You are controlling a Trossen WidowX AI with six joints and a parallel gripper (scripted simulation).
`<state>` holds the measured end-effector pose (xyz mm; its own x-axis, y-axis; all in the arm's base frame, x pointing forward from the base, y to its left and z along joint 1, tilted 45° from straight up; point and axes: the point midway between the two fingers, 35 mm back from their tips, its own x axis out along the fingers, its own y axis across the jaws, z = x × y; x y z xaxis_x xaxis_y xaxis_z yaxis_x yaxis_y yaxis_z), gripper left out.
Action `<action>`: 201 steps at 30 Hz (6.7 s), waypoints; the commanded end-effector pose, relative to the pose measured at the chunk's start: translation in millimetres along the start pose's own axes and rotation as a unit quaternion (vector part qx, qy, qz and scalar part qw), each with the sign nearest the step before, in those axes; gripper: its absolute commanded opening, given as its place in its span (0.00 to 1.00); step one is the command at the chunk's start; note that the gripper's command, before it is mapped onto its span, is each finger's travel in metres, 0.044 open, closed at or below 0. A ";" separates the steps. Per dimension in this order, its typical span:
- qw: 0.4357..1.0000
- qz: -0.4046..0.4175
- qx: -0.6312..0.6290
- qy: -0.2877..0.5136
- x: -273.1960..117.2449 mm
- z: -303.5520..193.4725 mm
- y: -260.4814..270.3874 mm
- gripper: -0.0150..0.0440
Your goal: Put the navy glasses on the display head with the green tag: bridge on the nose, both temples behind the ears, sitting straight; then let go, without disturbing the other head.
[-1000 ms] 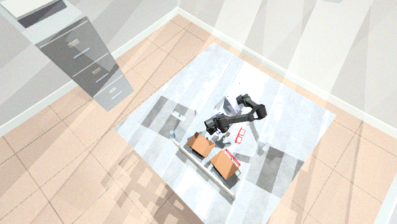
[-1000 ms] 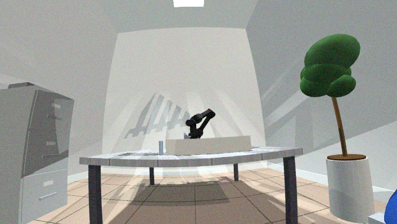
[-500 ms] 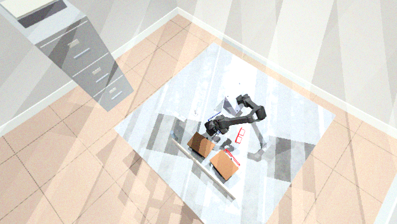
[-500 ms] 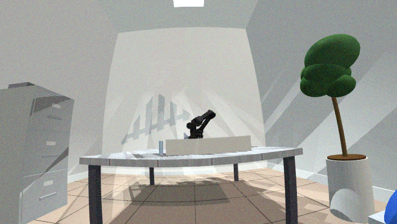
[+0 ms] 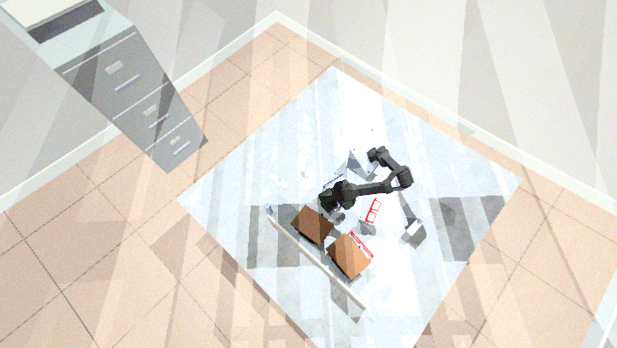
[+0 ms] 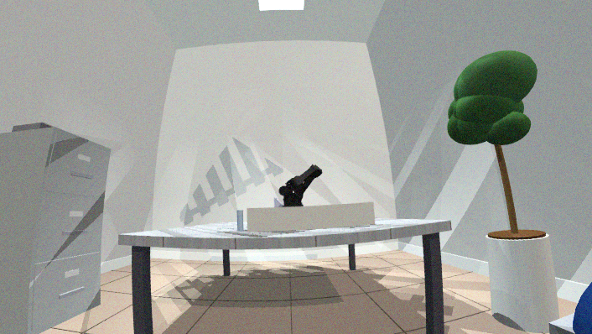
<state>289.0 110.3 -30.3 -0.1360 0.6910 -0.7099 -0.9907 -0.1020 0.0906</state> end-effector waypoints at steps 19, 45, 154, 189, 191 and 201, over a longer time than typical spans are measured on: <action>1.000 0.001 0.001 0.000 1.2 -0.3 0.9 0.25; 1.000 0.005 0.005 -0.001 -100.4 -4.9 -2.7 0.25; 0.160 -0.200 0.910 -0.327 -178.8 133.4 192.9 0.25; -0.077 -0.054 0.891 -0.445 -182.0 127.5 223.5 0.25; -0.077 -0.054 0.891 -0.445 -182.0 127.5 223.5 0.25; -0.077 -0.054 0.891 -0.445 -182.0 127.5 223.5 0.25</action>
<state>90.9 53.1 207.9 0.6966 0.3765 -0.6107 0.6965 -0.5590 0.4499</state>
